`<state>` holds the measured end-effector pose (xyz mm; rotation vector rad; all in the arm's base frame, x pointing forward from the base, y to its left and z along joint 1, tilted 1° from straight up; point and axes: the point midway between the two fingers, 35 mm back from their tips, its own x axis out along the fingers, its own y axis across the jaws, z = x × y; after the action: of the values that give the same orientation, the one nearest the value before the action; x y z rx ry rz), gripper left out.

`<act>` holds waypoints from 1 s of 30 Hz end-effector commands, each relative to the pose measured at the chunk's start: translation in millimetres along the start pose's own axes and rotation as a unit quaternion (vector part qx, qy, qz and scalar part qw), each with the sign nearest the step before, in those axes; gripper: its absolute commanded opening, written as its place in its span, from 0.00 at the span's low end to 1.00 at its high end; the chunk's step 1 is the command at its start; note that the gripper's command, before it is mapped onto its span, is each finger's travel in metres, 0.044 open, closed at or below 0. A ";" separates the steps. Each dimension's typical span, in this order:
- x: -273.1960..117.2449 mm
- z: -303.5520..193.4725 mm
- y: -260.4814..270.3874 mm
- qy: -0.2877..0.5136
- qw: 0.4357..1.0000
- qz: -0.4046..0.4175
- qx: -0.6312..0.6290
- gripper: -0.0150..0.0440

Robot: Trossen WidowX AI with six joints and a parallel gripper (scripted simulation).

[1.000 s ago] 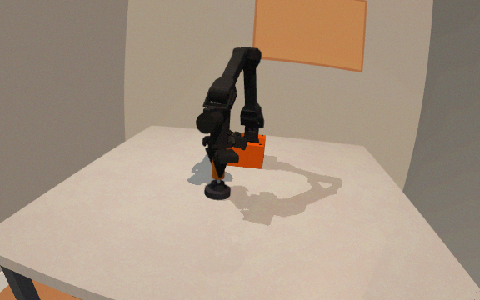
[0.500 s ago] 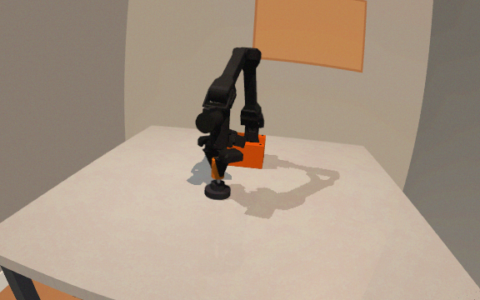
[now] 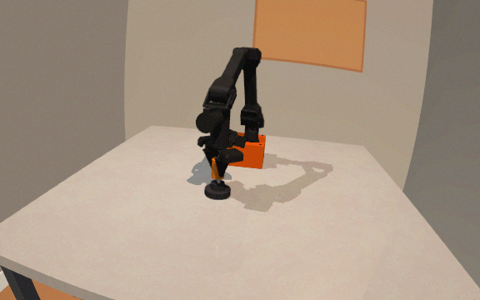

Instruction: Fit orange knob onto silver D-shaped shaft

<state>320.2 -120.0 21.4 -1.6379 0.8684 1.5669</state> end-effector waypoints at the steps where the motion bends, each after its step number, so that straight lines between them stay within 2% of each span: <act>1: 0.2 2.6 1.4 -0.001 1.000 -0.001 -0.002 0.25; 30: -2.9 -1.2 -1.3 -0.001 1.000 -0.001 -0.029 0.25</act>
<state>318.9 -119.7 21.5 -1.6459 0.8558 1.5891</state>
